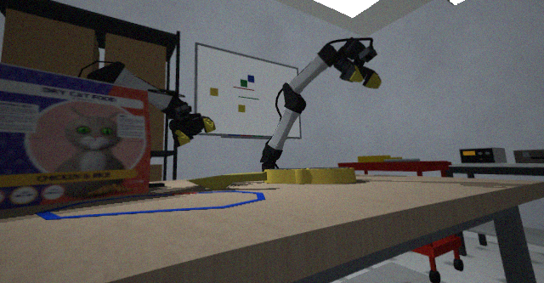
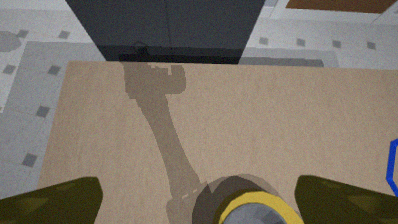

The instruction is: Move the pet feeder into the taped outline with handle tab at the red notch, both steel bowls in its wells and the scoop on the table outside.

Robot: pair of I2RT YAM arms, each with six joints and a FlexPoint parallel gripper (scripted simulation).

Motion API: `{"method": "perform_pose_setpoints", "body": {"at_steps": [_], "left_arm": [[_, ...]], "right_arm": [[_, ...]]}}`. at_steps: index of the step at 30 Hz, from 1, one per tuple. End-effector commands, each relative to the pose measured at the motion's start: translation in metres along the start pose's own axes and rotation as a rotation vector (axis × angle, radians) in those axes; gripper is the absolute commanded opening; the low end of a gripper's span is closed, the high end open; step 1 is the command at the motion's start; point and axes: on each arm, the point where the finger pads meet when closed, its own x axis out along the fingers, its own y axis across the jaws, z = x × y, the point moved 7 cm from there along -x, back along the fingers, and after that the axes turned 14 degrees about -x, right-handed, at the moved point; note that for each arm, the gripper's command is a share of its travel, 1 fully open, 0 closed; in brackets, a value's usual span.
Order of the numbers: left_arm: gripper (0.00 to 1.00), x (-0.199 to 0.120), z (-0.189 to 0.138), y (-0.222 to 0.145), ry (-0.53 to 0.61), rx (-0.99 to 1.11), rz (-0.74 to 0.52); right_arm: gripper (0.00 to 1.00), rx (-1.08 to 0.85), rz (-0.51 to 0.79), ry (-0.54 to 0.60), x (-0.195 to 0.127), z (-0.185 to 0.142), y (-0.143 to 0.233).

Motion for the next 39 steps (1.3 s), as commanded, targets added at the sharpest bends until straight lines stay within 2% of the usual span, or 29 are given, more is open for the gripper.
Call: {"method": "perform_pose_setpoints", "body": {"at_steps": [1, 18, 22, 23, 28, 32, 34, 39], "left_arm": [[1.00, -0.006, 0.003, -0.003, -0.023, 0.011, -0.003], [1.00, -0.006, 0.003, -0.003, -0.023, 0.011, -0.003], [1.00, -0.014, 0.005, -0.010, -0.051, 0.018, 0.006], [1.00, -0.016, 0.005, -0.014, -0.055, 0.021, 0.006], [1.00, -0.022, 0.001, -0.041, -0.064, 0.049, -0.009], [1.00, -0.032, -0.014, -0.081, -0.056, 0.088, -0.041], [1.00, -0.032, -0.014, -0.081, -0.056, 0.088, -0.041], [1.00, -0.046, -0.039, -0.127, -0.042, 0.146, -0.093]], "right_arm": [[1.00, 0.017, 0.006, -0.006, -0.001, 0.004, 0.002], [1.00, 0.017, 0.006, -0.006, -0.001, 0.004, 0.002], [0.56, 0.007, 0.012, 0.012, 0.001, 0.001, 0.003], [0.48, -0.001, 0.014, 0.016, 0.001, 0.000, 0.003], [0.48, -0.029, 0.034, 0.040, 0.005, 0.000, 0.006], [0.48, -0.069, 0.072, 0.082, 0.011, 0.000, 0.010], [0.48, -0.069, 0.072, 0.082, 0.011, 0.000, 0.010], [0.48, -0.128, 0.134, 0.152, 0.023, 0.001, 0.012]]}}
